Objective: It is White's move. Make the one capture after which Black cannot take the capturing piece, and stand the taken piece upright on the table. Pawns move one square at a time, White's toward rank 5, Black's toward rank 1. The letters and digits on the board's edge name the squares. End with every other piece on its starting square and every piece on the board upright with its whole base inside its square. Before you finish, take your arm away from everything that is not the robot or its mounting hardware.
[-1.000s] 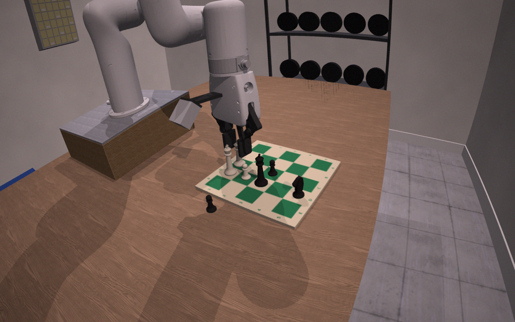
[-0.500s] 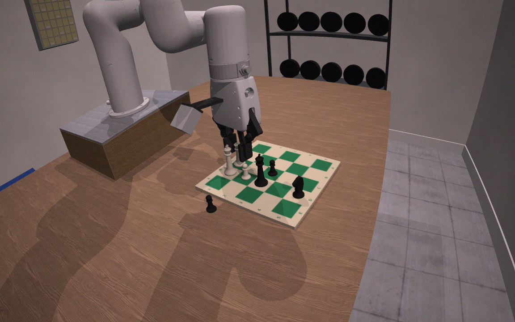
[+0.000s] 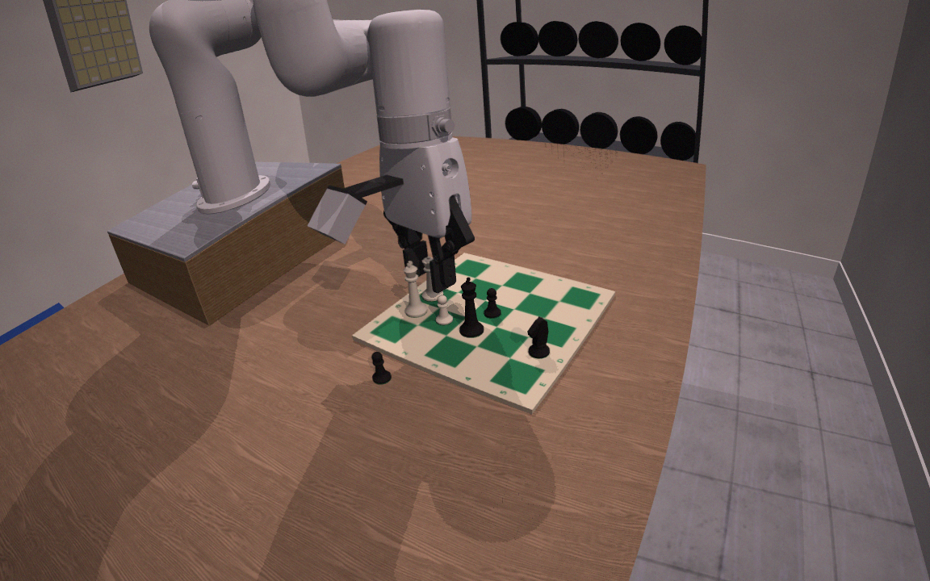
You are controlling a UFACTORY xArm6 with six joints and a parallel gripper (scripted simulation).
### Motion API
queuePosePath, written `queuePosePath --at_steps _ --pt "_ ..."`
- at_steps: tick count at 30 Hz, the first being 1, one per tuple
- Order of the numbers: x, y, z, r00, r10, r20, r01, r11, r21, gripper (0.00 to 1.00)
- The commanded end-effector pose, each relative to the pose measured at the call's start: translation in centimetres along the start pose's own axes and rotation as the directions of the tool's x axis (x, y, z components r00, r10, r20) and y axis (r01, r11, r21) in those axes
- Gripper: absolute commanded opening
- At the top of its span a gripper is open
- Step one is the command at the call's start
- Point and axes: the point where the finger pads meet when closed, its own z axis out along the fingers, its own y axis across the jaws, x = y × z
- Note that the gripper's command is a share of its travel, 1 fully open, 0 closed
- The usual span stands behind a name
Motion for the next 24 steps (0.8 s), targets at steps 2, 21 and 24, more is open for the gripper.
queuePosePath --at_steps 2,21,24 --pt "-0.04 -0.13 -0.08 1.0 0.0 0.001 0.0 1.0 0.003 0.42" --pt "-0.04 -0.13 -0.08 1.0 0.0 0.001 0.0 1.0 0.003 0.0" --pt "-0.04 -0.13 -0.08 1.0 0.0 0.001 0.0 1.0 0.003 0.0"
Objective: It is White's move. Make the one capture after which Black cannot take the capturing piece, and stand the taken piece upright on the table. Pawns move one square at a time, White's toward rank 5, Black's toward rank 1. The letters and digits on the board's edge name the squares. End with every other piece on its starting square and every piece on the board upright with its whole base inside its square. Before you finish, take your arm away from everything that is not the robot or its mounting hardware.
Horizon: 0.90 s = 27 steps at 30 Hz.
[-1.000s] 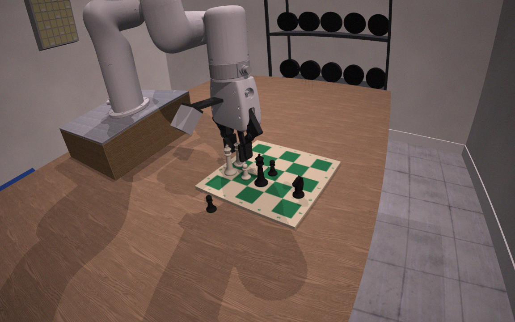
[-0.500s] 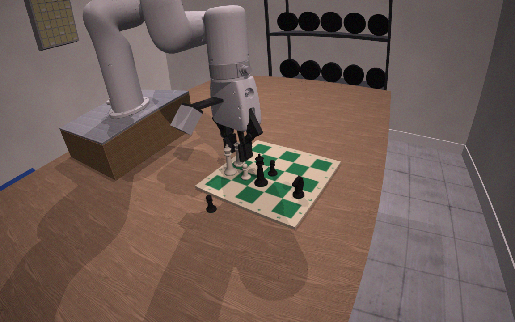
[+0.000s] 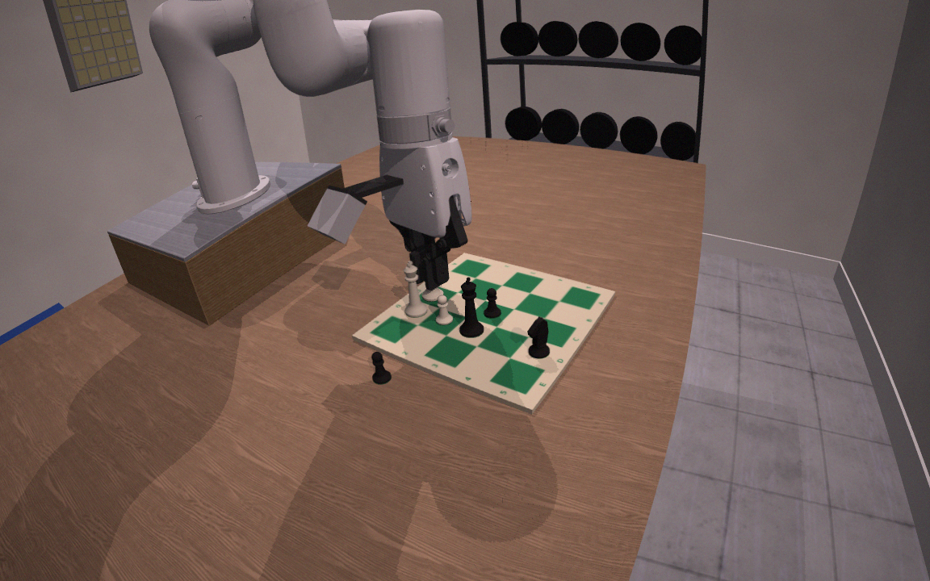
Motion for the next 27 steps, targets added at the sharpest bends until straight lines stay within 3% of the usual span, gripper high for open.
queuePosePath --at_steps 1,27 --pt "-0.04 -0.13 -0.08 1.0 0.0 0.001 0.0 1.0 0.003 0.0" --pt "-0.04 -0.13 -0.35 1.0 0.0 0.001 0.0 1.0 0.003 0.0"
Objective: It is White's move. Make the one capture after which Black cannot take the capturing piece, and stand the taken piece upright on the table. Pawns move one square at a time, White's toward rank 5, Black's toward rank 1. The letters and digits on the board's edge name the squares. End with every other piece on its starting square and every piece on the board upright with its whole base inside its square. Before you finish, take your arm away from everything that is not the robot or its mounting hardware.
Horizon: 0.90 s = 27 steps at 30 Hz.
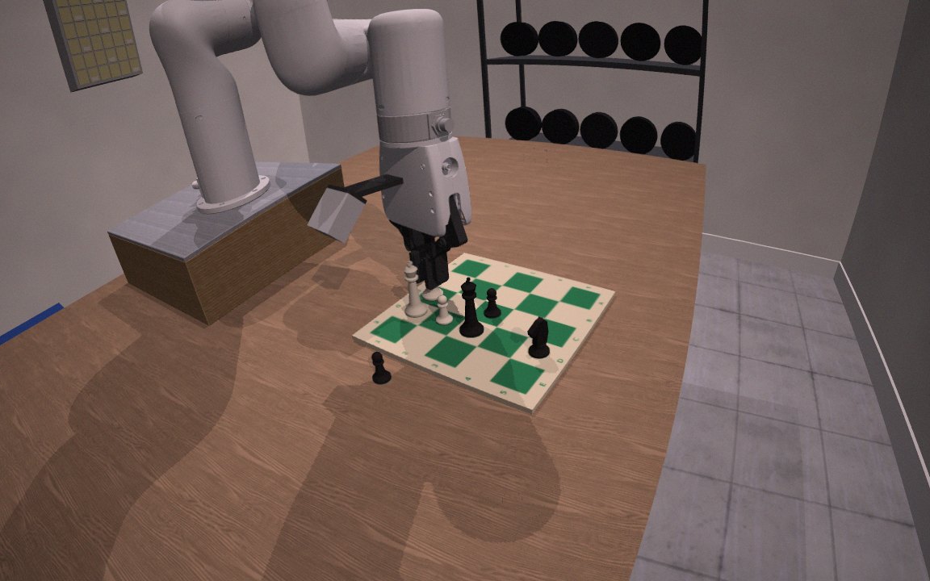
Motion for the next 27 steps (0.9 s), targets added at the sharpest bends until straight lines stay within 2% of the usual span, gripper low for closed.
queuePosePath --at_steps 1,5,12,15,21,27 --pt "0.0 -0.1 -0.5 1.0 0.0 0.001 0.0 1.0 0.003 0.0" --pt "0.0 -0.1 -2.5 1.0 0.0 0.001 0.0 1.0 0.003 0.0" --pt "0.0 -0.1 -7.7 1.0 0.0 0.001 0.0 1.0 0.003 0.0" --pt "0.0 -0.1 -8.9 1.0 0.0 0.001 0.0 1.0 0.003 0.0" --pt "0.0 -0.1 -9.9 1.0 0.0 0.001 0.0 1.0 0.003 0.0" --pt "0.0 -0.1 -10.0 1.0 0.0 0.001 0.0 1.0 0.003 0.0"
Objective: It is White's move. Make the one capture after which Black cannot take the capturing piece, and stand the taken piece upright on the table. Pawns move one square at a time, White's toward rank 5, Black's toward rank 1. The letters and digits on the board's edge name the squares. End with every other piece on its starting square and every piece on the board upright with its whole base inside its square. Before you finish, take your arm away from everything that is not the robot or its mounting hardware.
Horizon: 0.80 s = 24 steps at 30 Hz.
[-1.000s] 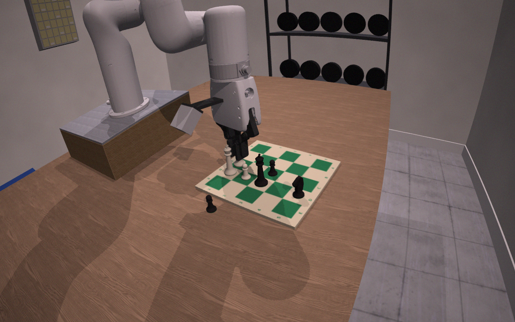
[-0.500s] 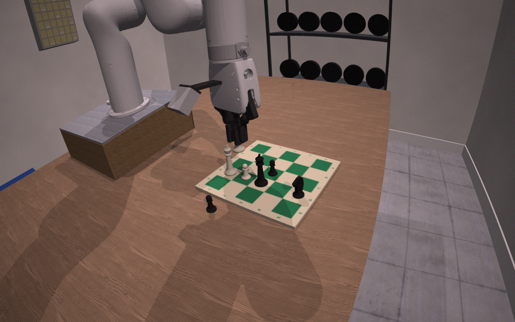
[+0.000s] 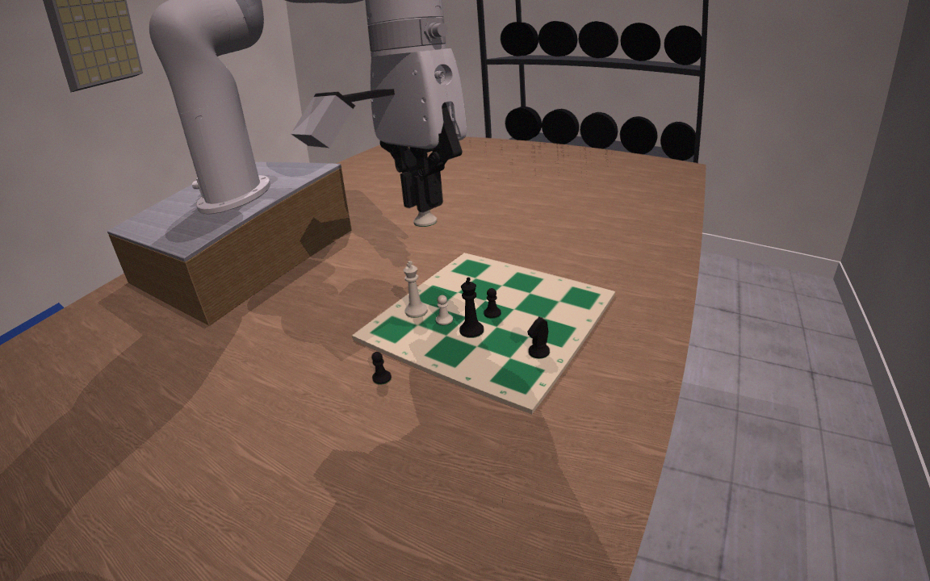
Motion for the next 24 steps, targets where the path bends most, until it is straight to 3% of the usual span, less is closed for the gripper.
queuePosePath --at_steps 1,7,9,11,12,14,15,24 --pt "0.0 -0.1 -0.6 1.0 0.0 0.001 0.0 1.0 0.0 0.0" --pt "-1.7 -1.6 -0.7 0.999 -0.036 0.0 0.036 0.999 0.001 0.0" --pt "-5.2 -4.3 -0.8 0.995 -0.104 0.0 0.104 0.995 0.001 0.0" --pt "-5.2 -4.3 -0.8 0.995 -0.104 0.0 0.104 0.995 0.001 0.0" --pt "-6.9 -5.4 -0.8 0.991 -0.136 0.0 0.136 0.991 0.001 0.0" --pt "-6.9 -5.4 -0.8 0.991 -0.136 0.0 0.136 0.991 0.001 0.0" --pt "-8.2 -6.1 -0.7 0.987 -0.159 0.0 0.159 0.987 0.001 0.0" --pt "-9.0 -6.5 -0.7 0.985 -0.172 0.0 0.172 0.985 0.001 0.0"
